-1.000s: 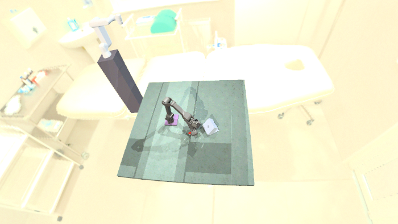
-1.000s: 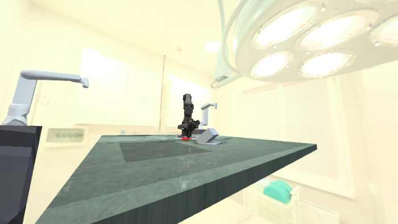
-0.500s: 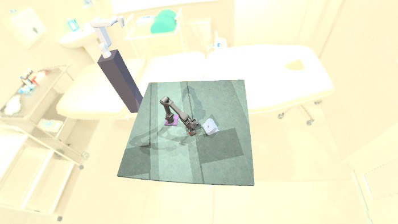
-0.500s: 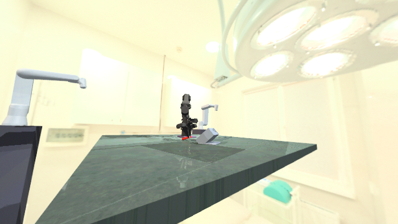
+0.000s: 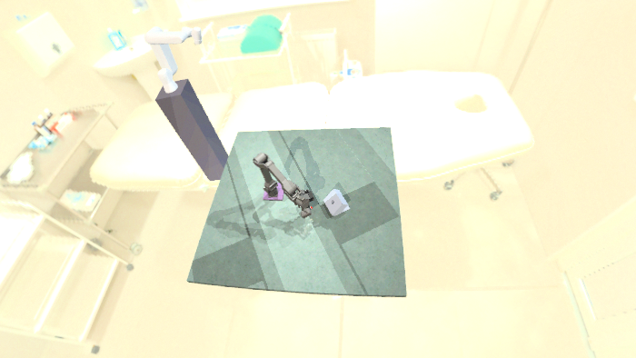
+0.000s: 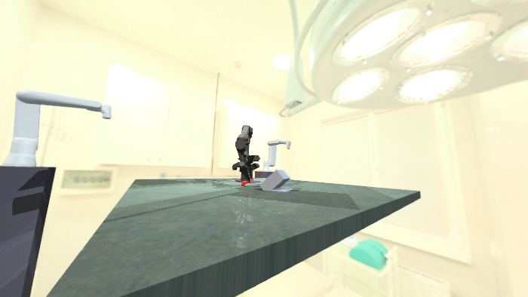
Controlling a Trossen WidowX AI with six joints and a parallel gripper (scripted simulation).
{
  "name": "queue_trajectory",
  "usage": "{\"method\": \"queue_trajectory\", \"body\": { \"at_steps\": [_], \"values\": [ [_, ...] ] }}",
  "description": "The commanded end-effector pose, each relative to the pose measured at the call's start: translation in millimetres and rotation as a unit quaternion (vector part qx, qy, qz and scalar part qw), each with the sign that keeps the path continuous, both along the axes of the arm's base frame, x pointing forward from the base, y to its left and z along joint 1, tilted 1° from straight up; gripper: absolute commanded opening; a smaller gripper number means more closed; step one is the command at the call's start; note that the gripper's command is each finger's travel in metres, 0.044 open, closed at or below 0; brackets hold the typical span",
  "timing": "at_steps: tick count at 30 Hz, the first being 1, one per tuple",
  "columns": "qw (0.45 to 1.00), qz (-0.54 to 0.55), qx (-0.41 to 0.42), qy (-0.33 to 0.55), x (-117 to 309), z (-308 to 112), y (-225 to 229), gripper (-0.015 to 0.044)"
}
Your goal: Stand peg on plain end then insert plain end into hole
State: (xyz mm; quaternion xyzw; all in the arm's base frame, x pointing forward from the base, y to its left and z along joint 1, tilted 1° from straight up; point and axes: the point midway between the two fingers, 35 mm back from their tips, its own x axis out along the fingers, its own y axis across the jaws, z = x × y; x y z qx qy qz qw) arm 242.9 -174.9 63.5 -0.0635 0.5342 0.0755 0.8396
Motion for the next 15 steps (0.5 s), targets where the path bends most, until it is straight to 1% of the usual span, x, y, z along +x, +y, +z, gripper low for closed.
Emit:
{"method": "queue_trajectory", "body": {
  "at_steps": [1, 15],
  "values": [
    [1.0, 0.001, 0.002, -0.015, -2.2, 1.2, 0.0, 0.0051],
    [0.997, 0.003, 0.014, -0.073, -10.1, 5.9, -1.6, 0.0051]
  ]
}}
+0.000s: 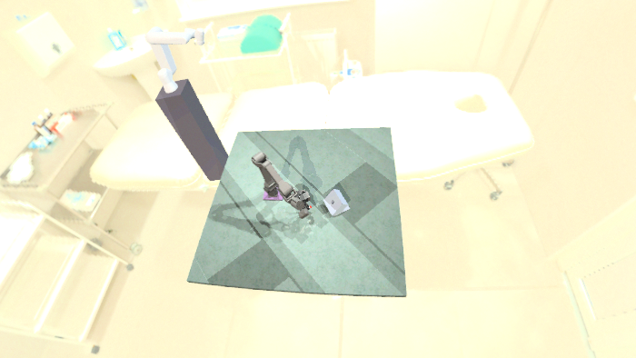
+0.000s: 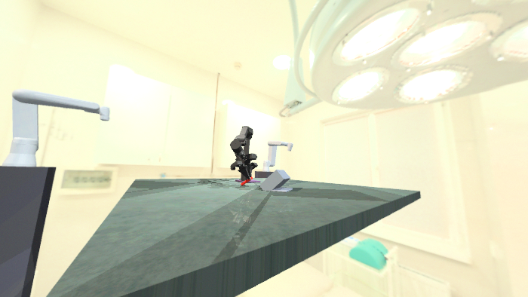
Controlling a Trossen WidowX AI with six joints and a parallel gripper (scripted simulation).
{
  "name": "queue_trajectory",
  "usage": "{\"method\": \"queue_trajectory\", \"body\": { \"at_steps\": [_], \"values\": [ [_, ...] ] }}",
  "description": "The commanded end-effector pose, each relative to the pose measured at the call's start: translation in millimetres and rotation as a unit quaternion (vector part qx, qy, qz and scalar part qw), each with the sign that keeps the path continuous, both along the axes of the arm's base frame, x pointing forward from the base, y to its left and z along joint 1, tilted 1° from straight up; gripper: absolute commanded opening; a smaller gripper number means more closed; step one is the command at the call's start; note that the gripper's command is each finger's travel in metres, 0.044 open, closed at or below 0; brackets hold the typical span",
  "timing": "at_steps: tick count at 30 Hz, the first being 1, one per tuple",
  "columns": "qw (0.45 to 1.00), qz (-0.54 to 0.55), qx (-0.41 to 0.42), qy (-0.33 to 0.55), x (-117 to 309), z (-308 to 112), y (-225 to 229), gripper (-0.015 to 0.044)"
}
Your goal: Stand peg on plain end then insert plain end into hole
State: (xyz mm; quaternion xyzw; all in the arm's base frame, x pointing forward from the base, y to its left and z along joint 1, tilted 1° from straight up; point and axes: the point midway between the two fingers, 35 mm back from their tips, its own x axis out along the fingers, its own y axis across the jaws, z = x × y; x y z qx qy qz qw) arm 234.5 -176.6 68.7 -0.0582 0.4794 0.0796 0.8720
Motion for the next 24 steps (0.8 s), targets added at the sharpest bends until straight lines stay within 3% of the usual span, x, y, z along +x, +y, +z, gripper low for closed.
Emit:
{"method": "queue_trajectory", "body": {
  "at_steps": [1, 24],
  "values": [
    [1.0, 0.001, 0.002, -0.015, -2.3, 1.0, 0.0, 0.0051],
    [0.994, 0.004, 0.021, -0.111, -16.5, 6.4, -2.8, 0.0051]
  ]
}}
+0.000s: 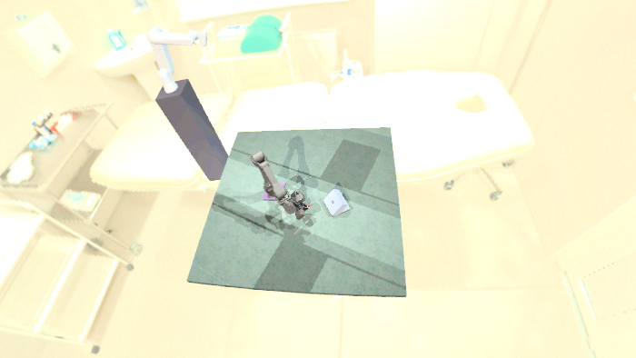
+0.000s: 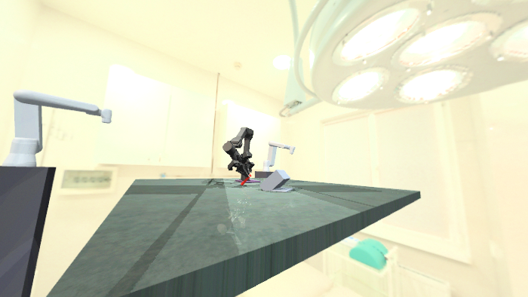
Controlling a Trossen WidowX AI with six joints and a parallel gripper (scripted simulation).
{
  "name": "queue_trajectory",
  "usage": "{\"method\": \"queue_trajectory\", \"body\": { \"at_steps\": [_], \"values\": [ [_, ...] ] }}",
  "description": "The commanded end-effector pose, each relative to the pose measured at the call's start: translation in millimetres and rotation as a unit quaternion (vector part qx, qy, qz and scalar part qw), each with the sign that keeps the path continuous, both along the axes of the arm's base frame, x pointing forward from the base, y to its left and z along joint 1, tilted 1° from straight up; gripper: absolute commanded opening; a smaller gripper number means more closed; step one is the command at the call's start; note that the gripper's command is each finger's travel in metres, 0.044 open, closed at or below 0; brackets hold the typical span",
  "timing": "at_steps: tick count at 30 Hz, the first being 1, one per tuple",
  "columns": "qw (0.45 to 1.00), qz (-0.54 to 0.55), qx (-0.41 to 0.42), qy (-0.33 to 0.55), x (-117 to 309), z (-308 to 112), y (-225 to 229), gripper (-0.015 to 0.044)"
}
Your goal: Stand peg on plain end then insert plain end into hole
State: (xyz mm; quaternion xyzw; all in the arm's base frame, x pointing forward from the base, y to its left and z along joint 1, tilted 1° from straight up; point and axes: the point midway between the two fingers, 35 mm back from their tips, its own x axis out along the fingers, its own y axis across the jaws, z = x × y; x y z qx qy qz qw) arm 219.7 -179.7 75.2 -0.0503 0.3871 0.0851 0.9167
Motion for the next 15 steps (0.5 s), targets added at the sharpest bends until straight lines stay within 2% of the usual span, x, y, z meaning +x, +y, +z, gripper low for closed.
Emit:
{"method": "queue_trajectory", "body": {
  "at_steps": [1, 15],
  "values": [
    [1.0, 0.001, 0.002, -0.014, -2.5, 0.1, 0.2, 0.0051],
    [0.997, 0.003, 0.014, -0.073, -11.6, 1.8, -1.6, 0.0051]
  ]
}}
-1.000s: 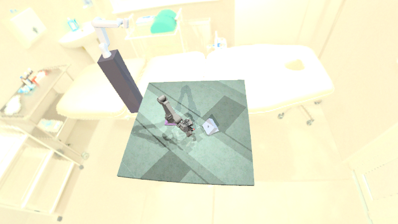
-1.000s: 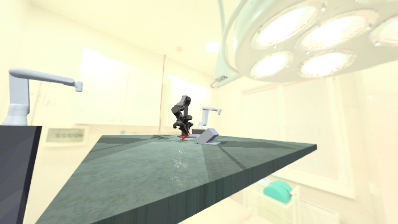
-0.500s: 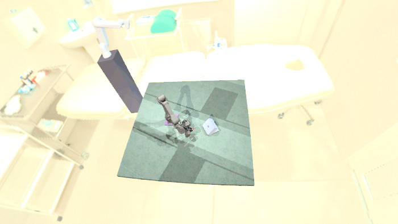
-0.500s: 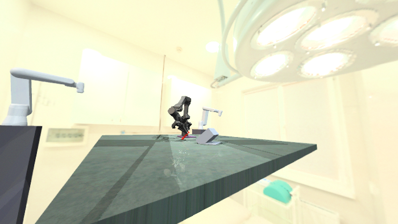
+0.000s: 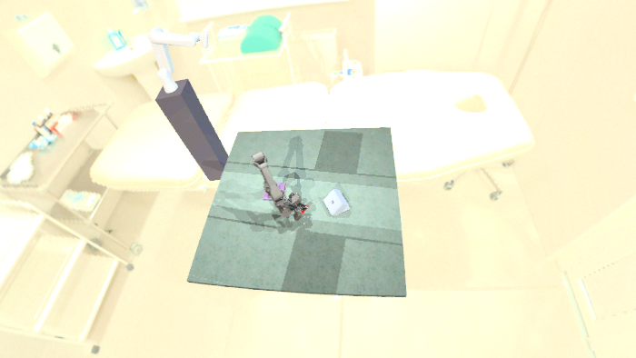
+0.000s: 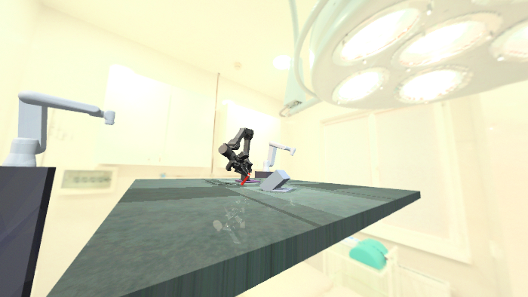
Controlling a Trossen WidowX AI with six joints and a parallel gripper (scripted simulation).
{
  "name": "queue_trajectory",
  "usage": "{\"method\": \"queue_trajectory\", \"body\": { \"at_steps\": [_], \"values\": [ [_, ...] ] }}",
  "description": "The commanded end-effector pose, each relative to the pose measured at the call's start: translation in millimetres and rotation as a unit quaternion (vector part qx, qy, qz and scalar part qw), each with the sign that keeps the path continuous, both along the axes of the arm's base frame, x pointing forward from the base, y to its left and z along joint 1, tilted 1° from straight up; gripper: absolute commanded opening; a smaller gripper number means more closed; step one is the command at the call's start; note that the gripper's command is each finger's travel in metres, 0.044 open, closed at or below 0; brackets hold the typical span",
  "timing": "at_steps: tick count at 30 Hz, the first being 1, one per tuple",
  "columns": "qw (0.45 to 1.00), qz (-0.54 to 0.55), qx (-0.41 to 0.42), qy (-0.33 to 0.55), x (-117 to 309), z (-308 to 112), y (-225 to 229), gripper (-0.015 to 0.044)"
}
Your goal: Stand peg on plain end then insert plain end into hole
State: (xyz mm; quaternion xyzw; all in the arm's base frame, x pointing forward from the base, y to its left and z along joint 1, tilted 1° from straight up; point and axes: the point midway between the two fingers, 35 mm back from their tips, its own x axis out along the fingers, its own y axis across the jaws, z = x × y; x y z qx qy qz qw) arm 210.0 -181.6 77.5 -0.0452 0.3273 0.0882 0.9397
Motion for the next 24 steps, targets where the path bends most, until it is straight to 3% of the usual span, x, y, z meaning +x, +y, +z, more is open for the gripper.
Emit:
{"method": "queue_trajectory", "body": {
  "at_steps": [1, 24],
  "values": [
    [1.0, 0.001, 0.003, -0.014, -2.5, -0.4, 0.2, 0.0051],
    [0.994, 0.004, 0.023, -0.111, -17.9, -0.2, -2.6, 0.0051]
  ]
}}
